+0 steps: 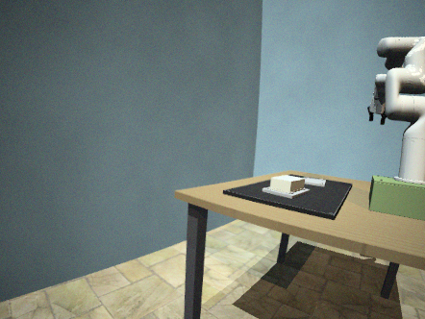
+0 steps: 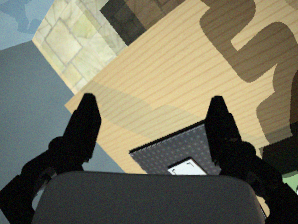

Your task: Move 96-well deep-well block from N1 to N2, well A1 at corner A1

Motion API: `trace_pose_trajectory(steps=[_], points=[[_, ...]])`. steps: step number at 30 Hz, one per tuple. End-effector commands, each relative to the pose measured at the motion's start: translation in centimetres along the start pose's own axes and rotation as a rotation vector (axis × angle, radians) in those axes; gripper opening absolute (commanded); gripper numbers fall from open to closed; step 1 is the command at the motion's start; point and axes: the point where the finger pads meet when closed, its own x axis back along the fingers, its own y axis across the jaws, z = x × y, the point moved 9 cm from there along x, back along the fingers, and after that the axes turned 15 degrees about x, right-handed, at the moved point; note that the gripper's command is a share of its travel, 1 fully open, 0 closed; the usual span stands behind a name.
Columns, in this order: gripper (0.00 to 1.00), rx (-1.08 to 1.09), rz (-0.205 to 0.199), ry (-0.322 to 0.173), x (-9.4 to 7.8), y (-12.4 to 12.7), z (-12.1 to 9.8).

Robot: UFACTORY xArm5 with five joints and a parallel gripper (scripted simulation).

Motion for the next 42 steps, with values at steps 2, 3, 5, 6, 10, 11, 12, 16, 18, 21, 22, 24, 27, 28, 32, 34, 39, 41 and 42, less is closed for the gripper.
trace_pose_trajectory(steps=[2,3,5,6,10,11,12,16,18,21,22,24,27,28,32,34,39,41,42], points=[[1.0,0.0,0.003,0.004,0.2,-0.1,0.1],[1.0,0.0,0.003,0.004,0.2,-0.1,0.1],[1.0,0.0,0.003,0.004,0.2,-0.1,0.1],[1.0,0.0,0.003,0.004,0.2,-0.1,0.1],[1.0,0.0,0.003,0.004,0.2,-0.1,0.1],[1.0,0.0,0.003,0.004,0.2,-0.1,0.1],[1.0,0.0,0.003,0.004,0.2,-0.1,0.1],[1.0,0.0,0.003,0.004,0.2,-0.1,0.1],[1.0,0.032,0.004,-0.002,0.2,-0.5,-0.4],[1.0,0.129,0.006,-0.02,0.3,-1.9,-1.8],[1.0,0.136,0.008,-0.022,0.4,-2.1,-2.1],[1.0,0.136,0.011,-0.024,0.4,-2.5,-2.7],[1.0,0.136,0.016,-0.029,0.5,-3.1,-3.6],[1.0,0.168,0.017,-0.035,0.5,-3.5,-4.1],[1.0,0.273,0.019,-0.056,0.7,-4.9,-5.9],[1.0,0.273,0.019,-0.056,0.7,-4.9,-5.9],[1.0,0.273,0.028,-0.063,0.8,-5.7,-7.5],[1.0,0.338,0.029,-0.075,0.9,-6.4,-8.5],[1.0,0.37,0.03,-0.081,0.9,-6.7,-9.0]])
